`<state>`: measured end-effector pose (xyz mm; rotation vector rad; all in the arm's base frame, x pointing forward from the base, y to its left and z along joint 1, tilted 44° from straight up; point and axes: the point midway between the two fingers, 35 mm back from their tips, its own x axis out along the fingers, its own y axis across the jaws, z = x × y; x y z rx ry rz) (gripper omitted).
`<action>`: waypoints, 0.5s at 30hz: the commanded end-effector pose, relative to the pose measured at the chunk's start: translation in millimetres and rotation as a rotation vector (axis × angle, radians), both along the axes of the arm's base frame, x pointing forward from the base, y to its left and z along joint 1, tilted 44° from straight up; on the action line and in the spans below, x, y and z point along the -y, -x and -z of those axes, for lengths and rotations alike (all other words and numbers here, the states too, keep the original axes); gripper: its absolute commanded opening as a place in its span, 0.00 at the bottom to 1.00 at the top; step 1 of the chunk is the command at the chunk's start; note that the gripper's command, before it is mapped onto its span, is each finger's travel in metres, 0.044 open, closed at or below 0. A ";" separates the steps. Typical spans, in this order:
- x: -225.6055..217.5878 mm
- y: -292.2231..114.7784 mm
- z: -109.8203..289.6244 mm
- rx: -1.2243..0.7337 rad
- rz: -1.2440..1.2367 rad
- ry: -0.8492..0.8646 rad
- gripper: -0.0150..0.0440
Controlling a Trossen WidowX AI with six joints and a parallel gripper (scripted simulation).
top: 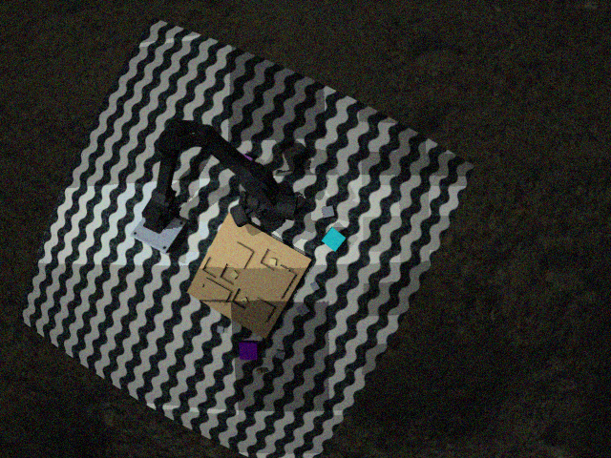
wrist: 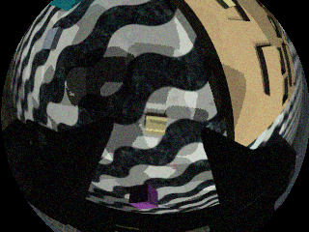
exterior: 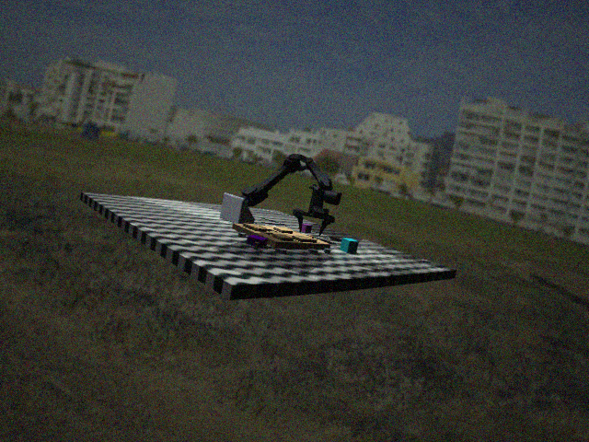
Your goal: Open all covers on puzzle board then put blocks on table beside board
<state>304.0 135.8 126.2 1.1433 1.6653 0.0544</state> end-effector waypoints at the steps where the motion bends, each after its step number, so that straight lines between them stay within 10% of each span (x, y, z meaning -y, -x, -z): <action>1: 7.9 -2.3 -9.9 0.010 -0.002 0.000 1.00; 15: 39.5 1.4 -41.4 0.003 -0.001 0.002 1.00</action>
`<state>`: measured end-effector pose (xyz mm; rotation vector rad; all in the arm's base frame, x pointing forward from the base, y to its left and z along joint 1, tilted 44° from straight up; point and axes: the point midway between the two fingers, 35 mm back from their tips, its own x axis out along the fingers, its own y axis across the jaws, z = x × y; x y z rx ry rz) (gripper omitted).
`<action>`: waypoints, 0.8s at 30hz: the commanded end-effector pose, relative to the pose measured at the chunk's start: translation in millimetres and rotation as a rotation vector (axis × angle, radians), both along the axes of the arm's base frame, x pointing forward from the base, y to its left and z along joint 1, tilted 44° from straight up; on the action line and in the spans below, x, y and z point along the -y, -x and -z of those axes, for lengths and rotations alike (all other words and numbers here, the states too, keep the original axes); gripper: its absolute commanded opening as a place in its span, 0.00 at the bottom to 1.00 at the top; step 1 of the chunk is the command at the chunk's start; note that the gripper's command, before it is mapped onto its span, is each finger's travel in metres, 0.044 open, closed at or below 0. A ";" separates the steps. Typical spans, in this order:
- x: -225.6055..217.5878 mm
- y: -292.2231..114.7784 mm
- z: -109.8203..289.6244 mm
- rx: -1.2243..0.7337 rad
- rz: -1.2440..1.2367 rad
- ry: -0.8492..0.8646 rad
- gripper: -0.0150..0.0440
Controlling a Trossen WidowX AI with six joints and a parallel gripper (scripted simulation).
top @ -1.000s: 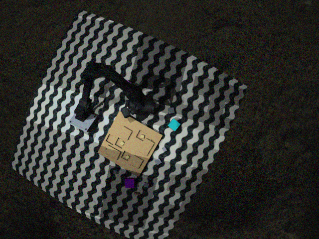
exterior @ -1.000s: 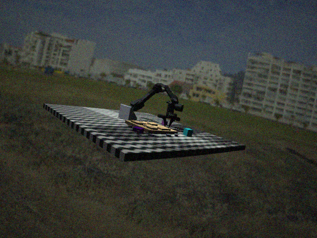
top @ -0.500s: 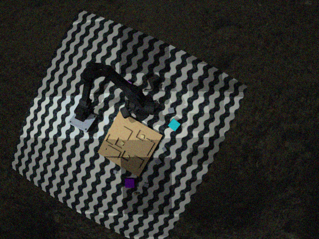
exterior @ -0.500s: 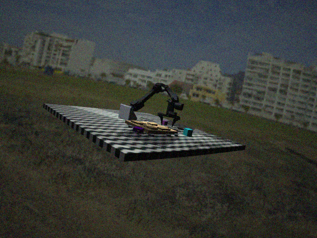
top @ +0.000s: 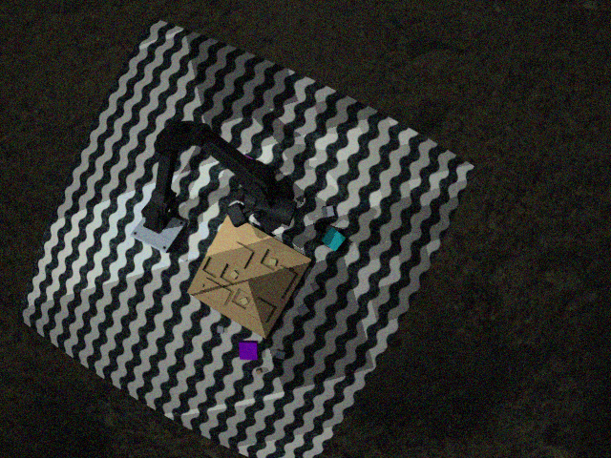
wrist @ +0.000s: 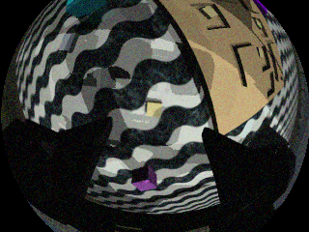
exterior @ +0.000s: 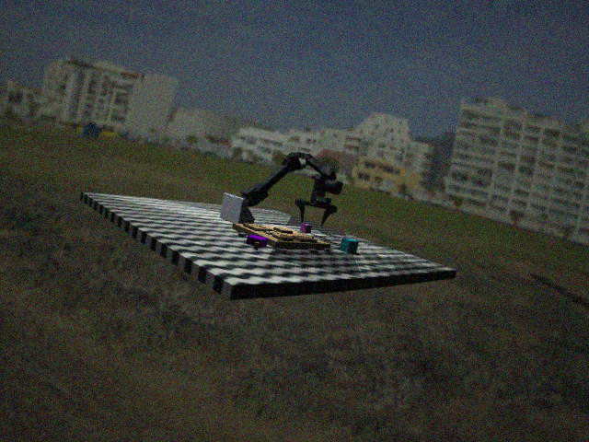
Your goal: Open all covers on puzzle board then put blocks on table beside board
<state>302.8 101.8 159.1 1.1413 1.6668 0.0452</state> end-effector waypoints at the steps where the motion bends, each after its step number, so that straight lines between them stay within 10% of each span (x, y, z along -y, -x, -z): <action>1: 7.6 0.8 -10.9 0.007 -0.003 -0.004 1.00; 24: 89.3 -18.4 57.1 0.089 -0.085 0.035 0.25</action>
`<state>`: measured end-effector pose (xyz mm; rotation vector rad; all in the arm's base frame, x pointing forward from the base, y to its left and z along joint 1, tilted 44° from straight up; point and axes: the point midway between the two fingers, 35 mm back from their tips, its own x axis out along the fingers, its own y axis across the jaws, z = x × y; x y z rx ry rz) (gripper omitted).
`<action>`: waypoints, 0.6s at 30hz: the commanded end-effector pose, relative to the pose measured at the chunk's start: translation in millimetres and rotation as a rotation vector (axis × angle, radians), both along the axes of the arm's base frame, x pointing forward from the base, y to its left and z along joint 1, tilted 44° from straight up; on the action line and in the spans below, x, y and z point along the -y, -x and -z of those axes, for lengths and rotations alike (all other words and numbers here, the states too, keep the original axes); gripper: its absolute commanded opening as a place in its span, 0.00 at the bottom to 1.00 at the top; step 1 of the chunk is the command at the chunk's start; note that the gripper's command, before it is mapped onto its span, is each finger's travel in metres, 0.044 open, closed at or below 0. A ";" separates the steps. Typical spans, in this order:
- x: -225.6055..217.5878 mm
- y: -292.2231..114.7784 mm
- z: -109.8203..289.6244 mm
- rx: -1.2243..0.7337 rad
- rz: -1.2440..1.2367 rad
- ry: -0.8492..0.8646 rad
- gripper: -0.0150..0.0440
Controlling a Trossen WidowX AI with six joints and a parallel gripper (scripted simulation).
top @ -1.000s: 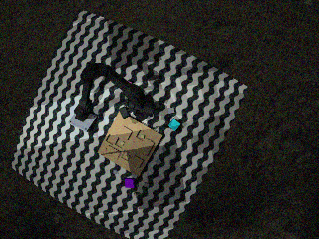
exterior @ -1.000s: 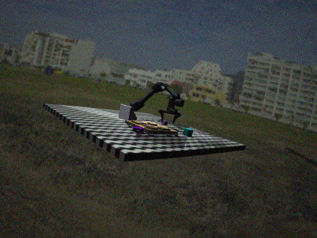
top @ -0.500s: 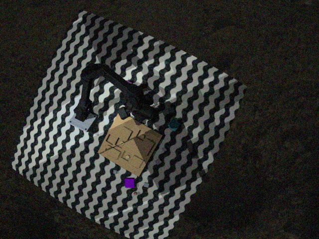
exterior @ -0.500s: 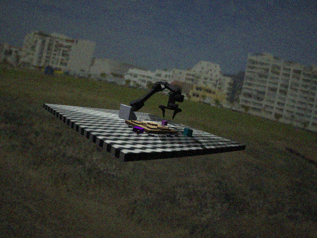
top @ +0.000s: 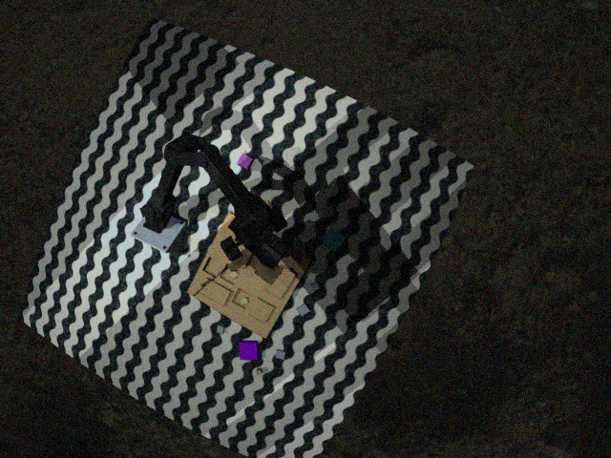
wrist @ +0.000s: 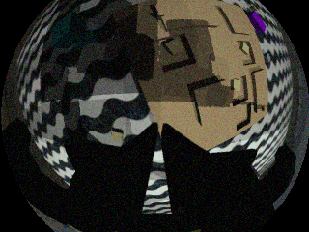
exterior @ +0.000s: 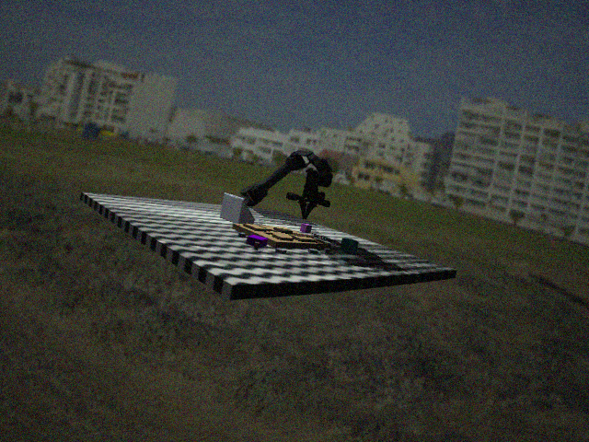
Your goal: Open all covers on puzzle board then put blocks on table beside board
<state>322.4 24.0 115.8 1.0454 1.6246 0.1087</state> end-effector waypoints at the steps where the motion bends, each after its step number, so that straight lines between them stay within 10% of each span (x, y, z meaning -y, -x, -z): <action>1: 15.5 1.1 17.5 0.007 -0.023 0.007 0.25; 18: 81.6 16.6 81.4 0.082 -0.116 0.004 0.25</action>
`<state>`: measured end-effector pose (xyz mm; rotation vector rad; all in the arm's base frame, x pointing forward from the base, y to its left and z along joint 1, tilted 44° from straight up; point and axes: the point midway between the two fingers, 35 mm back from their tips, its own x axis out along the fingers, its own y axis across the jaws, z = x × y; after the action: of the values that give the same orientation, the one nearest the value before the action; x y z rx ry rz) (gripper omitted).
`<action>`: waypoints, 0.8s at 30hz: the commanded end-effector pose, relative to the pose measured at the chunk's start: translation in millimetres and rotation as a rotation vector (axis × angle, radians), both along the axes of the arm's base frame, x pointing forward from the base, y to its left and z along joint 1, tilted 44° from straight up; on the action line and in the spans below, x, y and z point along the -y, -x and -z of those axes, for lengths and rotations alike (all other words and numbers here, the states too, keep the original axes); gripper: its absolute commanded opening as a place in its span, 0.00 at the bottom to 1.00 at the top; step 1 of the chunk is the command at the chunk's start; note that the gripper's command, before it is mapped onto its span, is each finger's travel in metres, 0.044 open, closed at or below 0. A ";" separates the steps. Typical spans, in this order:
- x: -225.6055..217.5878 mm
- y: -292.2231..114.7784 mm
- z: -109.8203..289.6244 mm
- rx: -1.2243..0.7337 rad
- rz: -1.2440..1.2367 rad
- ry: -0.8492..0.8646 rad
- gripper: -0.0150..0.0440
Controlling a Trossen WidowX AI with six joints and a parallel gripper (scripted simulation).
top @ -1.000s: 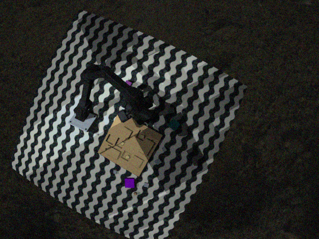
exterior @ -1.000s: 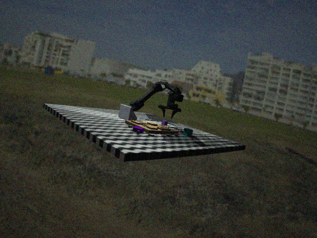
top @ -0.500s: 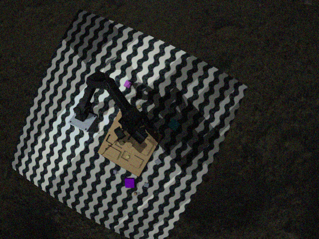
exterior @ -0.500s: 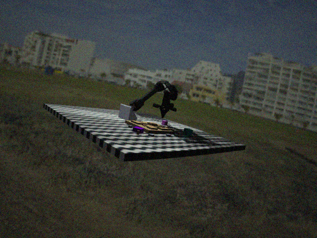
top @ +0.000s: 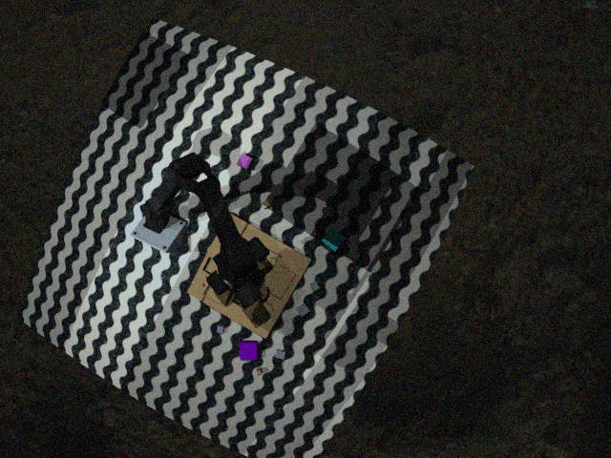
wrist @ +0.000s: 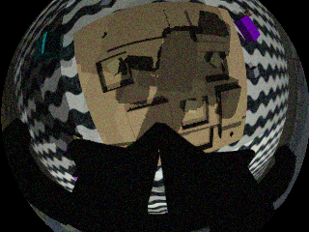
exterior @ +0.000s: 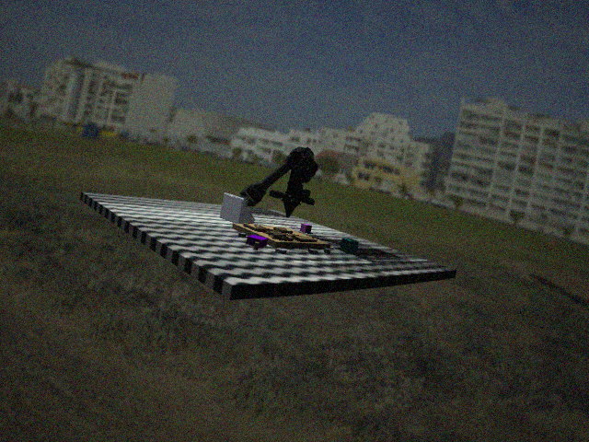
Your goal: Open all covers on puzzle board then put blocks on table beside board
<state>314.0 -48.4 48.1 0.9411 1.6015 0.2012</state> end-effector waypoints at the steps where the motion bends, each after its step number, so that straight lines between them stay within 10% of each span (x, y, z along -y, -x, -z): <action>1: 12.9 10.1 17.5 0.007 -0.026 -0.011 0.25; 24: -0.4 18.5 76.1 0.037 -0.055 -0.030 0.25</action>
<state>297.7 -55.7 -20.7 0.9008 1.5873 0.2788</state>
